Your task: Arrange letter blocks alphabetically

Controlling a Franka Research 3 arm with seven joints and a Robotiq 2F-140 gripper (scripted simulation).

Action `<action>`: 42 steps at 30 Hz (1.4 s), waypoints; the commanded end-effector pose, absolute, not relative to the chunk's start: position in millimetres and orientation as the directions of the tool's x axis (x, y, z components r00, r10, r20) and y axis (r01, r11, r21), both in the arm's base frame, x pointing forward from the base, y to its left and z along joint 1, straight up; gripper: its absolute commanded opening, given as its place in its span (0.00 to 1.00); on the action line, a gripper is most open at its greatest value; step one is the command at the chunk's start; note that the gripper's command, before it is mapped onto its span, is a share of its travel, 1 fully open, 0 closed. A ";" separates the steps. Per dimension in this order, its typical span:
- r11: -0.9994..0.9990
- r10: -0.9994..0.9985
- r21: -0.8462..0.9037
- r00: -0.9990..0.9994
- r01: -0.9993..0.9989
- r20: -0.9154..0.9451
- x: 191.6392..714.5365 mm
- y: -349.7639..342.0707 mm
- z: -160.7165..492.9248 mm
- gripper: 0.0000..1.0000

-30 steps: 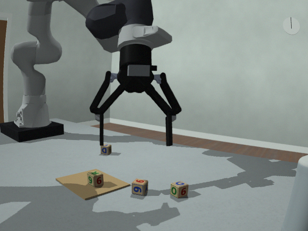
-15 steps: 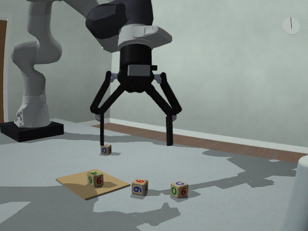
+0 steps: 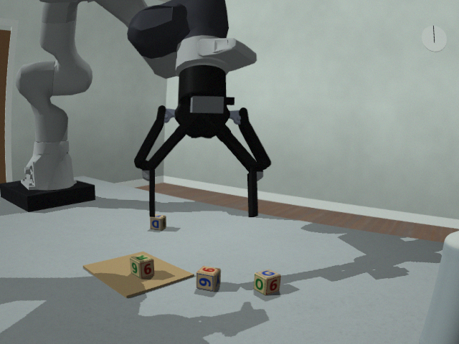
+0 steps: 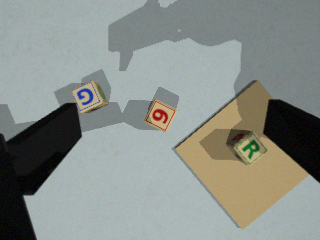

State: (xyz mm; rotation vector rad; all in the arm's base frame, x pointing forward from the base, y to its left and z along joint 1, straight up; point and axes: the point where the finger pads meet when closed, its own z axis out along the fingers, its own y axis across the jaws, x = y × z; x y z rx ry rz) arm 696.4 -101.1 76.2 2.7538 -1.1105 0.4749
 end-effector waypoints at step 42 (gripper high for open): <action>-0.723 -0.648 0.005 0.680 -0.691 0.344 596.4 -149.3 83.9 1.00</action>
